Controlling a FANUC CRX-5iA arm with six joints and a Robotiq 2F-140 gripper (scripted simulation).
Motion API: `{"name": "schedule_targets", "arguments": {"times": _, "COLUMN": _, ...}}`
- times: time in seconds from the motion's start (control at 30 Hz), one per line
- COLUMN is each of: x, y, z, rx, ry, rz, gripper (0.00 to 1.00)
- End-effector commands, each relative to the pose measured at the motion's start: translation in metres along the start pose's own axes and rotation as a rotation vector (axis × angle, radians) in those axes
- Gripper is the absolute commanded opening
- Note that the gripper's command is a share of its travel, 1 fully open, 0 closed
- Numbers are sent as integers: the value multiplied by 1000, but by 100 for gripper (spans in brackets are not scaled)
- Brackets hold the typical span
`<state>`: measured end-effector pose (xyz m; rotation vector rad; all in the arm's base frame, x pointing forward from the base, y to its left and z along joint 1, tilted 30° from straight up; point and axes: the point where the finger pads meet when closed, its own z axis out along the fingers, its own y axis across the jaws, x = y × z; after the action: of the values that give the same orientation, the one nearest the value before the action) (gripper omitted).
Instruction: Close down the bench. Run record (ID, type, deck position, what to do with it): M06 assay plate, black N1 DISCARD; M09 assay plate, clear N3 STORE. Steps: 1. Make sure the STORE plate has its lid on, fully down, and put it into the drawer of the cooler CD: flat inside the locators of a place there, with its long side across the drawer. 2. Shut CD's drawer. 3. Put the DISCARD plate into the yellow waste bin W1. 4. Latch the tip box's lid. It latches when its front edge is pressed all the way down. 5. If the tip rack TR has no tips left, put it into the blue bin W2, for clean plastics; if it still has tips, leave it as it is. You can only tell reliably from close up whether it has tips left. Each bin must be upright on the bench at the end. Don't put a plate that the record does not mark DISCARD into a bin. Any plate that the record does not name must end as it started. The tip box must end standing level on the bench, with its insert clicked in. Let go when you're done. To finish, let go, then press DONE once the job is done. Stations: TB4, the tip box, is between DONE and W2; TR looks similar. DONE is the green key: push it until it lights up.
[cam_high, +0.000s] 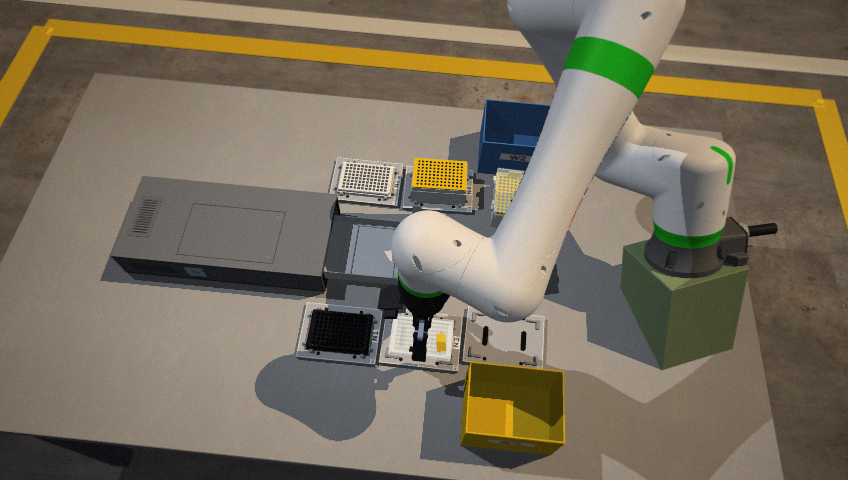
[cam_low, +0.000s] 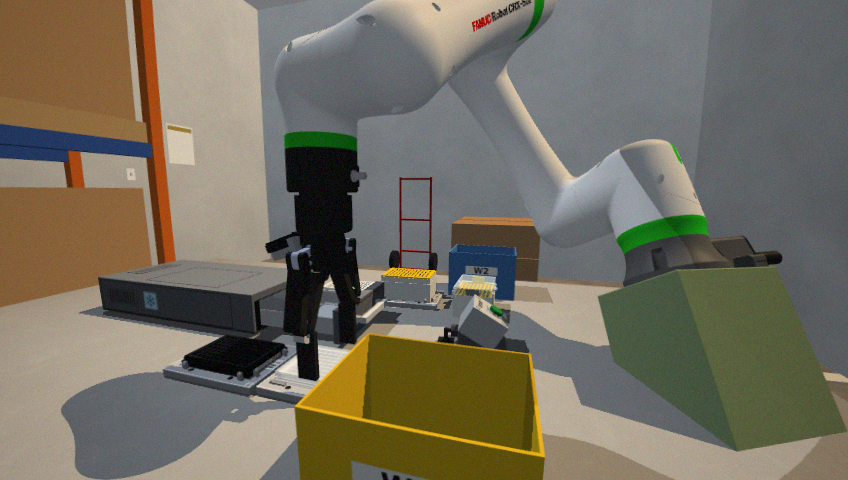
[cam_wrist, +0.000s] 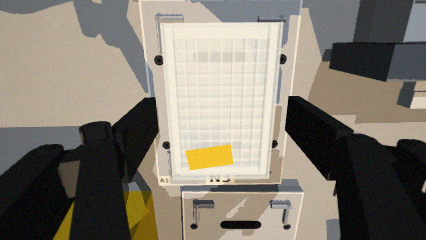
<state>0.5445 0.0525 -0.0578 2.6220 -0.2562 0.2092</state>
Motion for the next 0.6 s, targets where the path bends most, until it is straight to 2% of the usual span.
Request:
{"name": "schedule_targets", "arguments": {"times": 0.0, "x": 1, "y": 0, "z": 0, "rx": 1, "ry": 2, "rz": 0, "gripper": 70}}
{"name": "schedule_targets", "arguments": {"times": 0.43, "x": 1, "y": 0, "z": 17, "rx": 1, "ry": 2, "rz": 0, "gripper": 70}}
{"name": "schedule_targets", "arguments": {"times": 0.57, "x": 1, "y": 0, "z": 17, "rx": 1, "ry": 2, "rz": 0, "gripper": 70}}
